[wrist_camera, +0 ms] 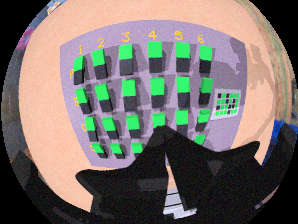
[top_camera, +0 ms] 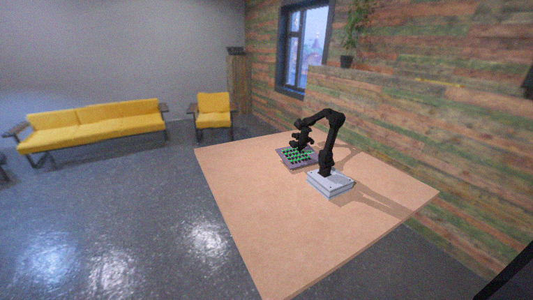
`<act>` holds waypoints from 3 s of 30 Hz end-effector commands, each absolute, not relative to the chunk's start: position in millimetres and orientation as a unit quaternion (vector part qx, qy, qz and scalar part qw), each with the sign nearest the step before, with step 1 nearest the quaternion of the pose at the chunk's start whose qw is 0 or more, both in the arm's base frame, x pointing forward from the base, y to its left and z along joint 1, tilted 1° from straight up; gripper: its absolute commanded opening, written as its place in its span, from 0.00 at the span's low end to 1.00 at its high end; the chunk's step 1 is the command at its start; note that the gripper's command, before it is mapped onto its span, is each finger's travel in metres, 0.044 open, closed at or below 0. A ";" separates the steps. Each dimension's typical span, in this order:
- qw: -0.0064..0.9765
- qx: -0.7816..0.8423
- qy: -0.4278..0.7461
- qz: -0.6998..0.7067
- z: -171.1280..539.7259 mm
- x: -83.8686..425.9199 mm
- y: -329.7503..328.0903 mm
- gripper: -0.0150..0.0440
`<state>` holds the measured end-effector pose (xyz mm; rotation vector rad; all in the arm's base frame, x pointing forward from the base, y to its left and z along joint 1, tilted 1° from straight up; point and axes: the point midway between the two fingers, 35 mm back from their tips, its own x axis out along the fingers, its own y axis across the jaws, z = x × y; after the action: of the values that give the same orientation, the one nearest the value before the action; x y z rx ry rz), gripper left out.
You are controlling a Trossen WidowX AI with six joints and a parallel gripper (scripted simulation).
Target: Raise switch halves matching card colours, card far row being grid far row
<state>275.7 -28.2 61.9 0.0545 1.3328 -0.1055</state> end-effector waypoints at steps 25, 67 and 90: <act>0.780 0.025 0.623 -0.051 38.0 277.7 -29.7 0.25; 0.780 0.025 0.623 -0.051 35.1 278.4 -29.9 0.25; 0.780 0.025 0.623 -0.051 32.1 279.2 -30.0 0.25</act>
<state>280.3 -29.4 34.0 0.0574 1.3432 -0.1083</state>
